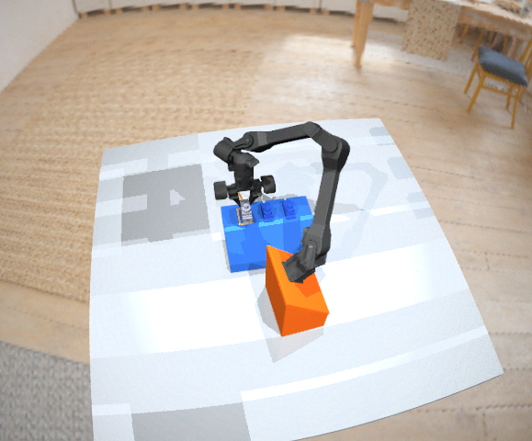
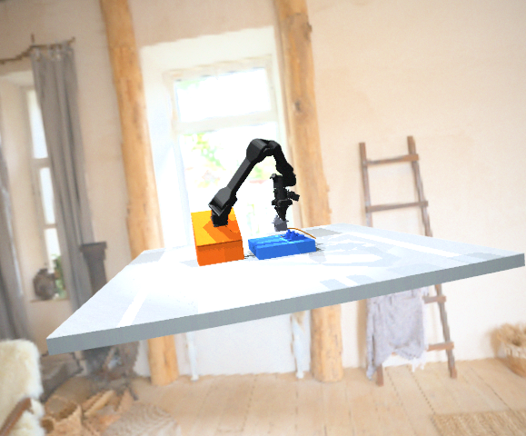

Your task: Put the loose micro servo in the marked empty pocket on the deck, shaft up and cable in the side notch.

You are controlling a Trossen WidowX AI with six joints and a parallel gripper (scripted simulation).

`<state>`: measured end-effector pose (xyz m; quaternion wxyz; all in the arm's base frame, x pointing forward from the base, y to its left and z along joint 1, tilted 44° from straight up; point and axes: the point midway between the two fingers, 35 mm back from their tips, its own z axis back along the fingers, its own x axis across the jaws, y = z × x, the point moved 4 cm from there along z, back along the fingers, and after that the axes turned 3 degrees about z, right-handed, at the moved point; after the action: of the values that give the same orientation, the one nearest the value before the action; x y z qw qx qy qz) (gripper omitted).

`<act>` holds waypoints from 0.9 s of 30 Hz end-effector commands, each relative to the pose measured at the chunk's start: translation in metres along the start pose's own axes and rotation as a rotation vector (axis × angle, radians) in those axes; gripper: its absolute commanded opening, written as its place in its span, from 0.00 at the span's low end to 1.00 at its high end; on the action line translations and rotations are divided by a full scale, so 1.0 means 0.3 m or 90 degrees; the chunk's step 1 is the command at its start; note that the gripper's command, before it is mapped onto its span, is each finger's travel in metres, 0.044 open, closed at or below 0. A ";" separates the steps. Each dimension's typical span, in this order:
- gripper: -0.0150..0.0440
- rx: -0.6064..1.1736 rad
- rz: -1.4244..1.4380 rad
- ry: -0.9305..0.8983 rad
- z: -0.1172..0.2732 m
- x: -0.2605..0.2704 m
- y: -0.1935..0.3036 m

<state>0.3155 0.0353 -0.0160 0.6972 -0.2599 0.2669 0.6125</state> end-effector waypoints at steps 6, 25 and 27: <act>0.25 -0.003 0.000 0.001 0.003 -0.009 -0.104; 0.25 -0.003 0.000 0.001 -0.063 -0.010 -0.107; 0.25 -0.003 0.000 0.001 -0.063 -0.010 -0.107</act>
<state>0.3458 0.0172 -0.0257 0.6980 -0.2613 0.2659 0.6115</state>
